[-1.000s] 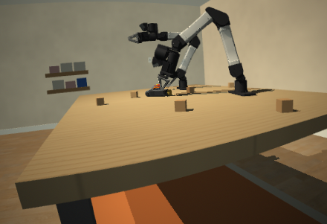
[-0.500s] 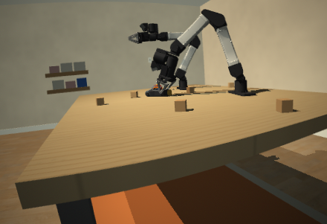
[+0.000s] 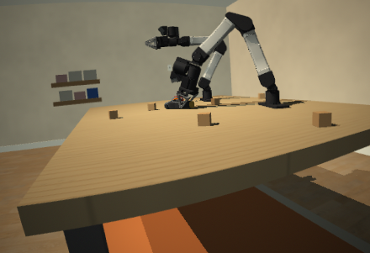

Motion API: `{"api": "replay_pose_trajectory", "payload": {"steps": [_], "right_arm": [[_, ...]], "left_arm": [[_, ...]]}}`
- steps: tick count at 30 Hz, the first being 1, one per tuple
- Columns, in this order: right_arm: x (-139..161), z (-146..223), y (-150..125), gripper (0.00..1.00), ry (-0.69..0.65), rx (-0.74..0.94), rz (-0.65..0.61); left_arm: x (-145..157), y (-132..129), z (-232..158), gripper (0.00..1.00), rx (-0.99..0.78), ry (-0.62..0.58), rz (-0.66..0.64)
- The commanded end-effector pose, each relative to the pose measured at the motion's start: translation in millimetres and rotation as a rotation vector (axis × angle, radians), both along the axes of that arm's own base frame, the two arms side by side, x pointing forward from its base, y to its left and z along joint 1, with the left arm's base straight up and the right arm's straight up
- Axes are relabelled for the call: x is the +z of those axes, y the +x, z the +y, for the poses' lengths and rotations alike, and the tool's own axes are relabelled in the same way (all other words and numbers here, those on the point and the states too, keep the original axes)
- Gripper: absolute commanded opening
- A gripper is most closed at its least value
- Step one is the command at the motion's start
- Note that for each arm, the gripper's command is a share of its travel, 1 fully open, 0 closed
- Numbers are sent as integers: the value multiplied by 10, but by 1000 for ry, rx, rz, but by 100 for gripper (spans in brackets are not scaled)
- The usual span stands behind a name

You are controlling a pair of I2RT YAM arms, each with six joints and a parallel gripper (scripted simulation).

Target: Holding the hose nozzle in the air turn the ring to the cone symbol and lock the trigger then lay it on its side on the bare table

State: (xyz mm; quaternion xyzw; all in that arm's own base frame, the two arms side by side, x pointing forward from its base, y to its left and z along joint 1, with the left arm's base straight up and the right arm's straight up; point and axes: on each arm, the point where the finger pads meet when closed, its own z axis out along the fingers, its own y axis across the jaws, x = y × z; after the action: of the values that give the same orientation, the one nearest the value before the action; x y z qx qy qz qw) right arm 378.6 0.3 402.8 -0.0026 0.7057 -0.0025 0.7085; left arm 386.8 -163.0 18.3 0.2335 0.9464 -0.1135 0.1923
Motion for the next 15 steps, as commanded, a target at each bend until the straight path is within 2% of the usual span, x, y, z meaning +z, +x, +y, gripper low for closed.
{"api": "replay_pose_trajectory", "payload": {"steps": [1,5,6,8,10,11,15], "right_arm": [[108,-11,-57,63,-6,-4,-31],[108,-11,-57,63,-6,-4,-31],[108,-11,-57,63,-6,-4,-31],[108,-11,-57,63,-6,-4,-31],[108,-11,-57,63,-6,-4,-31],[108,-11,-57,63,-6,-4,-31],[108,-11,-57,63,-6,-4,-31]], "left_arm": [[97,114,9,78,16,-9,-34],[135,125,6,78,16,-12,-43],[90,53,6,78,8,-4,-13],[191,106,7,78,15,-16,-55],[22,24,32,78,14,0,-7],[-5,4,38,36,14,4,5],[10,-3,-51,36,-11,-9,-5]]}}
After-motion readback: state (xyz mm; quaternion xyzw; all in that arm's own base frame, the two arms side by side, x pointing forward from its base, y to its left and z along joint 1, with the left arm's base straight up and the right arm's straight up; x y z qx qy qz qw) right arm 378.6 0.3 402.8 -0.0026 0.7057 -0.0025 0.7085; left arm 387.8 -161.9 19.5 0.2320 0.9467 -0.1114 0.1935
